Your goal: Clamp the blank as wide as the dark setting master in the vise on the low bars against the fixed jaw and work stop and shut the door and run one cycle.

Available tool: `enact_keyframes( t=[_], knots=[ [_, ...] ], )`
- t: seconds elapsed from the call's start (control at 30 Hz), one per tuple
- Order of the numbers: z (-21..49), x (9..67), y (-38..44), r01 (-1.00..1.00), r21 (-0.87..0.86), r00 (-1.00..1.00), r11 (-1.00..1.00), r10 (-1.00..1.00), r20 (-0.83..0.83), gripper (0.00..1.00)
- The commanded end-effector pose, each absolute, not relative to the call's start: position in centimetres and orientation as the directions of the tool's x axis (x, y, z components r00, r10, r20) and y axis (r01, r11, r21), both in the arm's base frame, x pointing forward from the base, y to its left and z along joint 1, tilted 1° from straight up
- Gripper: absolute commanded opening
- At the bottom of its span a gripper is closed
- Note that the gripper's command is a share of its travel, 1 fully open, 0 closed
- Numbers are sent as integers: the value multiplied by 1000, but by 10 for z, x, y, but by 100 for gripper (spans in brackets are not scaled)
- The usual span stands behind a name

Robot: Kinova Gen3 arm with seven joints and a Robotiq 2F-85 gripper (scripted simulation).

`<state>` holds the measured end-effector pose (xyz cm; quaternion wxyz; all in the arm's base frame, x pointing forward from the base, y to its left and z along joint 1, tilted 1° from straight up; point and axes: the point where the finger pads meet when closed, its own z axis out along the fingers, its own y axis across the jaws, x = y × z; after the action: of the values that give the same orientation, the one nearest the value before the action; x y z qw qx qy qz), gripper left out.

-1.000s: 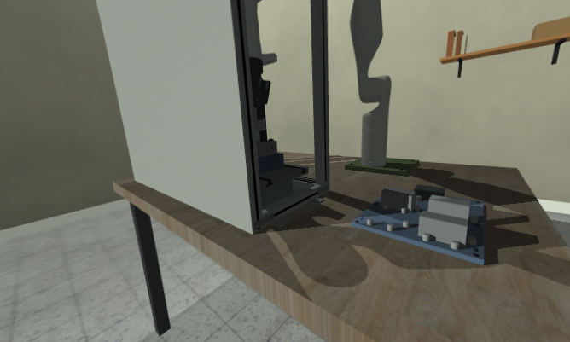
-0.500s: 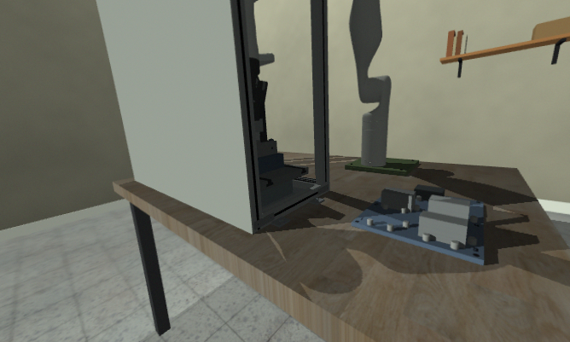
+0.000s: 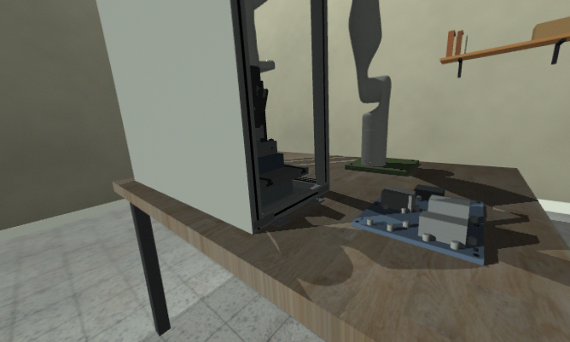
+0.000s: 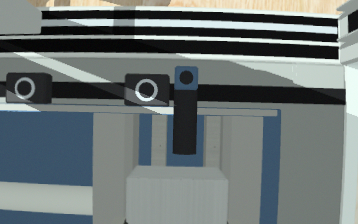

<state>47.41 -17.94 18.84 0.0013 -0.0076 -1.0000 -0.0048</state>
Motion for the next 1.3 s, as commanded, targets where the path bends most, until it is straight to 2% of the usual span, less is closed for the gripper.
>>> enact_keyframes(
  t=[0.0, 1.27],
  knots=[
    [188, 475, -180, 13, 12, -1000, 1000, 13, -3, 10],
    [181, 474, -180, 14, 11, -1000, 1000, 14, -2, 10]
  ],
)
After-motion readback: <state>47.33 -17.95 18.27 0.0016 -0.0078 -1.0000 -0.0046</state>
